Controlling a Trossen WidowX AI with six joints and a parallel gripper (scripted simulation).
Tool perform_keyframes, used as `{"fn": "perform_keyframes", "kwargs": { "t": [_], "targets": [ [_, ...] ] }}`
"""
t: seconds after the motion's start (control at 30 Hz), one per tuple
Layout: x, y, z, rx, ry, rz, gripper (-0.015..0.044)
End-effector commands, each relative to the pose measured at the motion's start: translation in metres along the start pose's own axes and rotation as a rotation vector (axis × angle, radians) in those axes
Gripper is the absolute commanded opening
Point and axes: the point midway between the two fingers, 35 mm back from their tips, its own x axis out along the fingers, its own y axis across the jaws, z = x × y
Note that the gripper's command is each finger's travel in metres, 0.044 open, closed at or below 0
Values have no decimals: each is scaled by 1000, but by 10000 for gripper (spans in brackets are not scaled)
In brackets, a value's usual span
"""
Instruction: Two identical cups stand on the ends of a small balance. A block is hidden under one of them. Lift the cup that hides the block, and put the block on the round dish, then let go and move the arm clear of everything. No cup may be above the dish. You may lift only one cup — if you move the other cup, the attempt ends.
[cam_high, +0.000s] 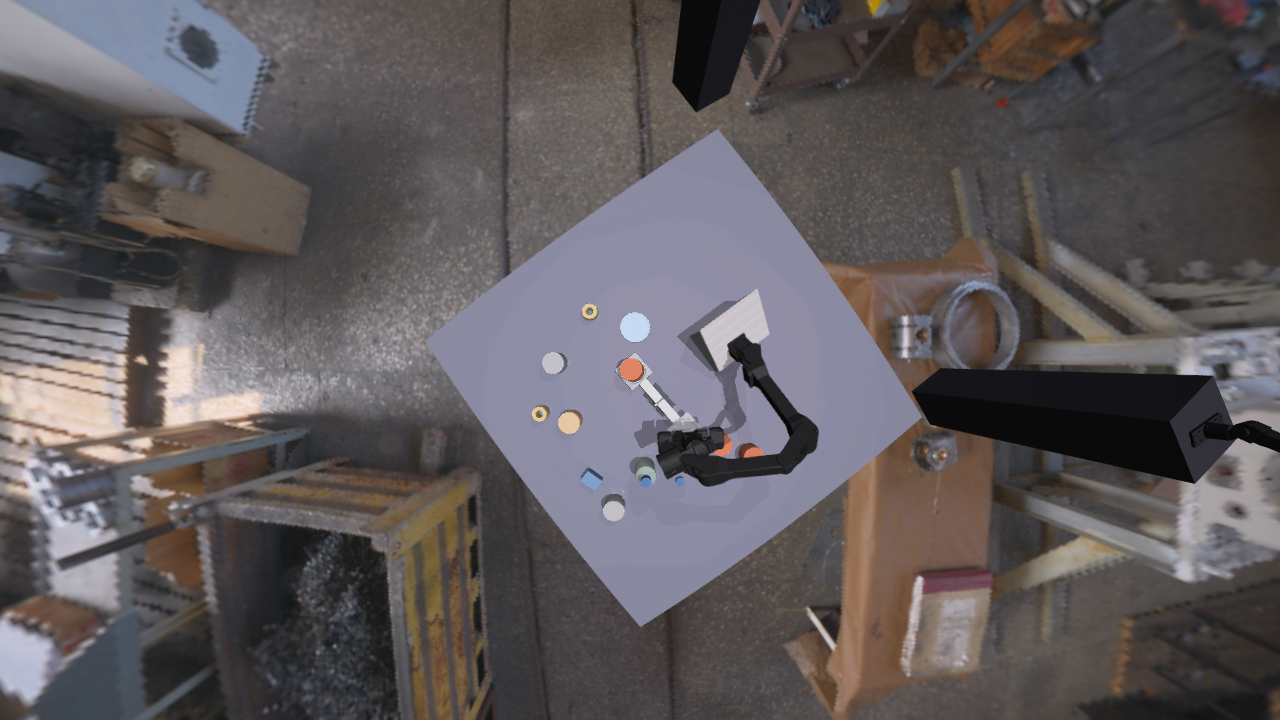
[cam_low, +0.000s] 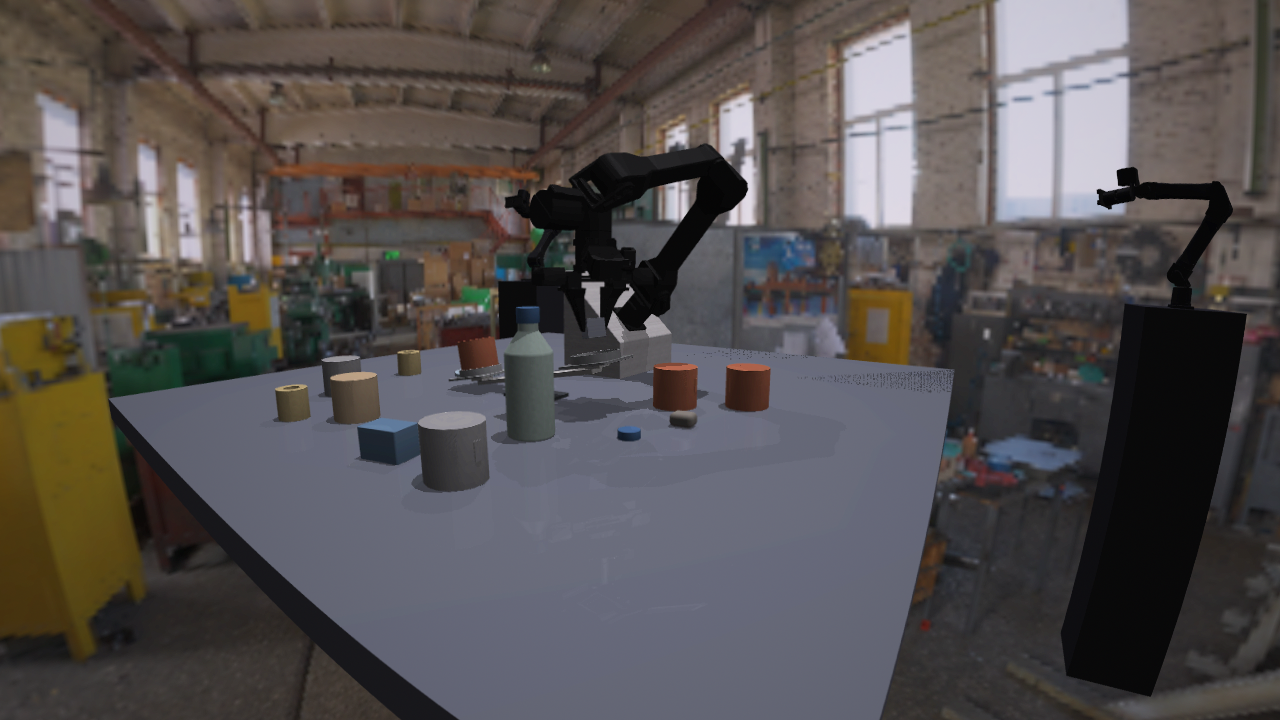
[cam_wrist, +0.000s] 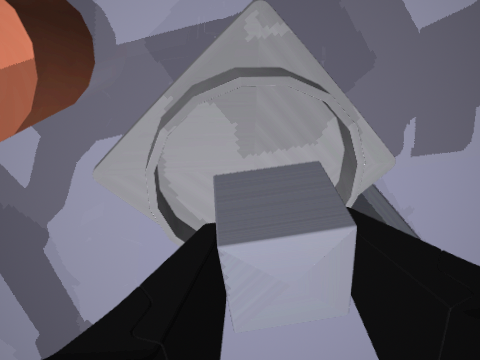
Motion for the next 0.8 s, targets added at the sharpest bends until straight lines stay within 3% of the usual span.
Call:
{"fn": "perform_keyframes", "kwargs": {
  "t": [0.0,0.2,0.37,0.77],
  "targets": [
    [-21,-1,0,-5,6,-2,0],
    [-52,2,-1,-4,3,1,0],
    [-55,-2,-5,-4,4,0,0],
    [-46,-73,-79,12,22,-27,0]
  ]
}}
